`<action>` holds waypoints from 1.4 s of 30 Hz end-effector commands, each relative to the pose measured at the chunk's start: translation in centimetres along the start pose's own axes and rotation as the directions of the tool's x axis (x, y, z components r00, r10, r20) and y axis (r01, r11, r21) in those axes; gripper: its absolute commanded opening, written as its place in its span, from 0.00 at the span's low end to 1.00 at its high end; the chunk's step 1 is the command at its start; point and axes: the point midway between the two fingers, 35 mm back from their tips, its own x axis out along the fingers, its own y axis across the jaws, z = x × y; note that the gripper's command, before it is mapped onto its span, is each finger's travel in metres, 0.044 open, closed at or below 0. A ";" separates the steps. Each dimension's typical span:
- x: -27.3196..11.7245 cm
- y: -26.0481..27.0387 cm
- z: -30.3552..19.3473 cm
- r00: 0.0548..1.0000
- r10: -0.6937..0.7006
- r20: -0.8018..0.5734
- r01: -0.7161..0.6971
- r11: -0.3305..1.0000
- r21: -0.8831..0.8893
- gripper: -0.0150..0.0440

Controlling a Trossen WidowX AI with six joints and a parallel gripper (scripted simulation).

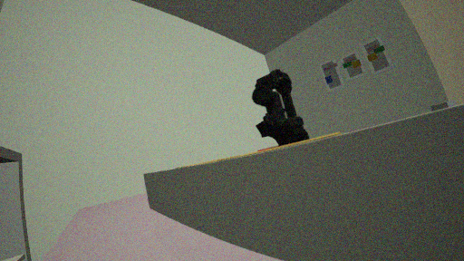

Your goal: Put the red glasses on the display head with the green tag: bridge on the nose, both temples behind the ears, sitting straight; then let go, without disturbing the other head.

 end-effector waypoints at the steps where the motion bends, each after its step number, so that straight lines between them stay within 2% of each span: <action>1: 0.5 0.0 -0.1 1.000 0.002 -0.005 -0.002 1.000 0.004 0.25; 42: 3.9 -0.1 -0.3 1.000 0.002 -0.006 -0.002 1.000 0.004 0.25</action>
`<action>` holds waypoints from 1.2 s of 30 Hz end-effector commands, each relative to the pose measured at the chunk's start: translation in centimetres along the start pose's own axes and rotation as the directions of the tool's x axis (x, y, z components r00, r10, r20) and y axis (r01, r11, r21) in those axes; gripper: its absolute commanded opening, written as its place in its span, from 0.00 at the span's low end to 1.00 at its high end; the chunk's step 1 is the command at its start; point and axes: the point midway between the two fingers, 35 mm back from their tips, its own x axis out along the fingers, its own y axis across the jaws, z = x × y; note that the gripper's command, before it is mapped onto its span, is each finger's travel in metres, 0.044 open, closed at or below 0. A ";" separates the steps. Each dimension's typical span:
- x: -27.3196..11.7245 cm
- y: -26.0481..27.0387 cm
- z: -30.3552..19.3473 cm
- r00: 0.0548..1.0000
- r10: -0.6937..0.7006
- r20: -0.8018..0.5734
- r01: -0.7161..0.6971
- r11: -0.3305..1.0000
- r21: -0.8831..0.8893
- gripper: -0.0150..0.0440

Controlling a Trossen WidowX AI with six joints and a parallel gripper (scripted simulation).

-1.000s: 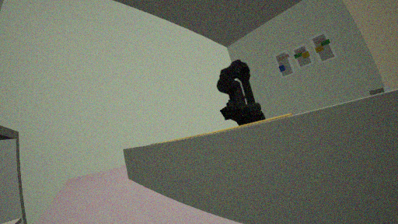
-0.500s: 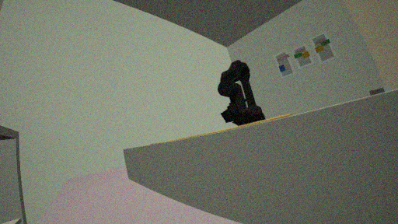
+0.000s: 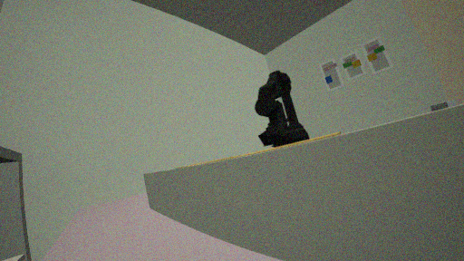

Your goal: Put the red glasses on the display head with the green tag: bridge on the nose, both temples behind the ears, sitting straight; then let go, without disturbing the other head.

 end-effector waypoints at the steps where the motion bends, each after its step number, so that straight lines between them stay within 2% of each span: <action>1: 0.5 -0.1 -0.2 1.000 0.002 -0.006 -0.002 1.000 0.004 0.25; 28: 2.6 -0.3 -0.5 1.000 0.002 -0.006 -0.002 1.000 0.004 0.25; 32: 2.2 -0.2 -0.3 1.000 -0.001 -0.001 0.001 1.000 0.000 0.43; 36: 2.2 -0.2 -0.3 1.000 -0.001 -0.001 0.001 1.000 0.000 0.44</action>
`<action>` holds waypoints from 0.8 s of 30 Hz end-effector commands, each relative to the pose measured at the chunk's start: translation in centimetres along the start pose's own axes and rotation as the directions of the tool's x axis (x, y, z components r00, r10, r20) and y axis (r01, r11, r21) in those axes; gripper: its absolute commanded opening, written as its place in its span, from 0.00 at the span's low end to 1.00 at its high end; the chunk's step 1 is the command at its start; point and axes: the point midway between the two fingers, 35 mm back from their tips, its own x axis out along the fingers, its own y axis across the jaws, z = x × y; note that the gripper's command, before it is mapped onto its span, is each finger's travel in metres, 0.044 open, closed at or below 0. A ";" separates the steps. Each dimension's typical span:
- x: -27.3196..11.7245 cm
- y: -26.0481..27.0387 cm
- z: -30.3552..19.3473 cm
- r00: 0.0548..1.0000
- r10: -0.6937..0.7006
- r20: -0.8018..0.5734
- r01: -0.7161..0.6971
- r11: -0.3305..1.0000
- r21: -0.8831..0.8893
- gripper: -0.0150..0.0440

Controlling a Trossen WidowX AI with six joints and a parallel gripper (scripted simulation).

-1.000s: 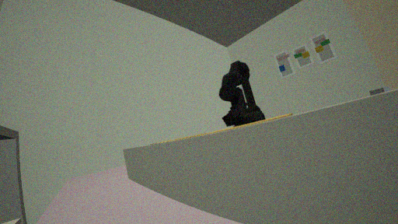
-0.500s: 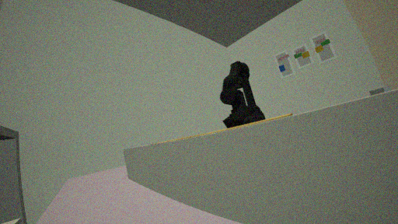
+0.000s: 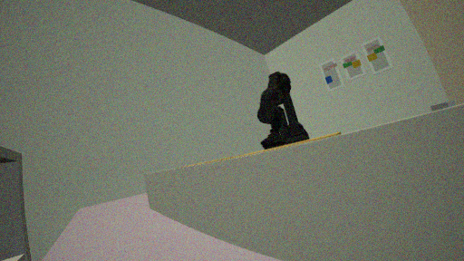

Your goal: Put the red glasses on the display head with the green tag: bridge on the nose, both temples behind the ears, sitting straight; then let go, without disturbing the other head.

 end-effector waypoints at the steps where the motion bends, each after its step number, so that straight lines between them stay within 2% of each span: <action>1: 0.0 0.0 0.0 1.000 0.000 0.001 0.000 1.000 0.000 0.44; 24: -0.9 1.1 -0.1 1.000 0.003 -0.004 -0.003 1.000 0.004 0.44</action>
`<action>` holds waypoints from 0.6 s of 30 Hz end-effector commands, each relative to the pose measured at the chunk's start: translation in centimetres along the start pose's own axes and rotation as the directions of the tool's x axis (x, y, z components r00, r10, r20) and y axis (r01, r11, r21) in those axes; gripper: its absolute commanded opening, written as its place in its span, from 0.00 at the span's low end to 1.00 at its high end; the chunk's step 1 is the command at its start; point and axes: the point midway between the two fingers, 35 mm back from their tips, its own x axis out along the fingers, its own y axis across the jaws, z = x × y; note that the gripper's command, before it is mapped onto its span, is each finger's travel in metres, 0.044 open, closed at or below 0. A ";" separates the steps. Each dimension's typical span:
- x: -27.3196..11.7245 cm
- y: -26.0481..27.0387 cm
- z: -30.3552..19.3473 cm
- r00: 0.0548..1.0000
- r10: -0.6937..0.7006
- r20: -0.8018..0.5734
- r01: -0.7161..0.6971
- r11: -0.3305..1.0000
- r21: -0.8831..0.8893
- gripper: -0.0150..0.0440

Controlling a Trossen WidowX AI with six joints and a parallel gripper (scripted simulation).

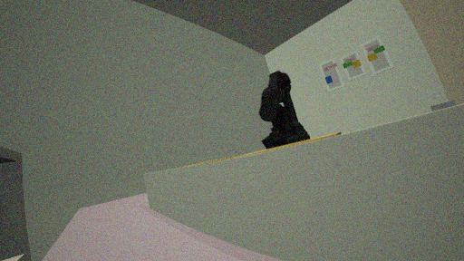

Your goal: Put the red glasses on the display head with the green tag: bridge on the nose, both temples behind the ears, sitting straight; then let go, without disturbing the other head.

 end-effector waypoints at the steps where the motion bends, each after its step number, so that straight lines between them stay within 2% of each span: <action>1: -0.5 0.5 0.2 1.000 0.010 0.003 -0.010 1.000 0.005 0.44; 9: -0.8 0.5 0.2 1.000 0.010 0.003 -0.010 1.000 0.005 0.44; 14: -5.0 -0.6 0.2 1.000 0.009 0.003 -0.009 1.000 0.005 0.44; 18: -5.3 -0.7 0.2 1.000 0.009 0.003 -0.009 1.000 0.005 0.44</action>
